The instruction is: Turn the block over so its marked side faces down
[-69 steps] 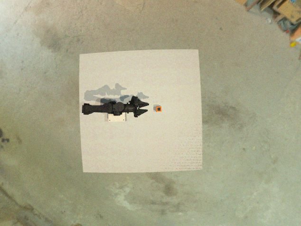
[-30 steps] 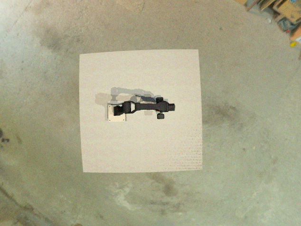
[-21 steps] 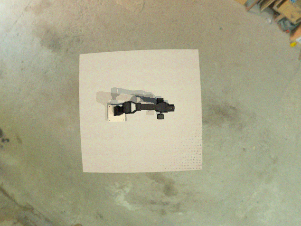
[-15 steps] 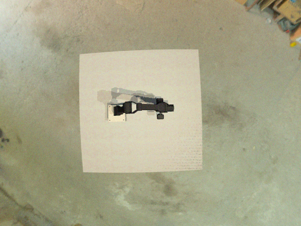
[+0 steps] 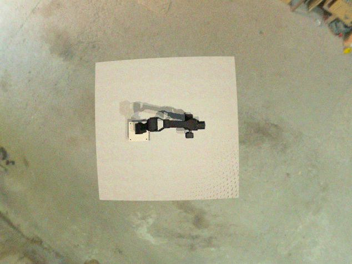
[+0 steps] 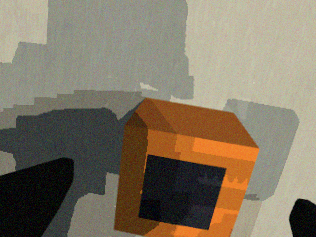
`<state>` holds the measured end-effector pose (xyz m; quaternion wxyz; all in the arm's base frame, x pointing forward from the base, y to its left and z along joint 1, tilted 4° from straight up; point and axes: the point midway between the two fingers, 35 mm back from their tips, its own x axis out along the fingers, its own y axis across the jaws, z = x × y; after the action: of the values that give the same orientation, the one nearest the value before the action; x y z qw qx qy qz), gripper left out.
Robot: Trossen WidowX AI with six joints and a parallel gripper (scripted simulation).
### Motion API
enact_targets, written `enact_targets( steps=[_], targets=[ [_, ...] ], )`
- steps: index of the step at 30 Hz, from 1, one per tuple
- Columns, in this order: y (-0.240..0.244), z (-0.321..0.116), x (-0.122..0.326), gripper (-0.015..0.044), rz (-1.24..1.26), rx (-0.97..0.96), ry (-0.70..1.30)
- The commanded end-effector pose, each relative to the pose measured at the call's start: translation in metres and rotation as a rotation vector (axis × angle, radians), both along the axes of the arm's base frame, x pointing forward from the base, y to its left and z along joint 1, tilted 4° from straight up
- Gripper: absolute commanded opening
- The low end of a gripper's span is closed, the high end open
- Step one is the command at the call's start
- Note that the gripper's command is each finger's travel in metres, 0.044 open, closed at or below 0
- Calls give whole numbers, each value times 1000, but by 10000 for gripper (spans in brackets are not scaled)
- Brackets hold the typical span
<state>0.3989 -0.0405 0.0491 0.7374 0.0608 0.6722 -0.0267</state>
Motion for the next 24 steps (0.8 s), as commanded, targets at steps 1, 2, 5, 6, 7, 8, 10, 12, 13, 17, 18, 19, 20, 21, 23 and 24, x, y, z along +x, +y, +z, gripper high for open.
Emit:
enact_targets(
  steps=[1, 2, 5, 6, 7, 8, 10, 12, 13, 17, 18, 19, 20, 21, 23, 24],
  targets=[
    [1, -8, -1, 440, -3, 1, 7],
    [1, -10, -1, 440, -3, 1, 7],
    [1, -14, -1, 440, -3, 1, 7],
    [1, -16, -1, 440, -3, 1, 7],
    [1, -18, -1, 440, -3, 1, 7],
    [1, -19, -1, 440, -3, 1, 7],
    [1, -22, -1, 440, -3, 1, 7],
    [1, -23, -1, 440, -3, 1, 7],
    [1, -23, -1, 414, -3, 1, 7],
    [1, -23, -1, 309, -3, 1, 7],
    [1, -23, -1, 282, -3, 1, 7],
    [1, -23, -1, 256, -3, 1, 7],
    [1, -23, -1, 230, -3, 1, 7],
    [1, -23, -1, 223, -3, 1, 7],
    [1, -23, -1, 210, -3, 1, 7],
    [1, -23, -1, 203, -3, 1, 7]
  ],
)
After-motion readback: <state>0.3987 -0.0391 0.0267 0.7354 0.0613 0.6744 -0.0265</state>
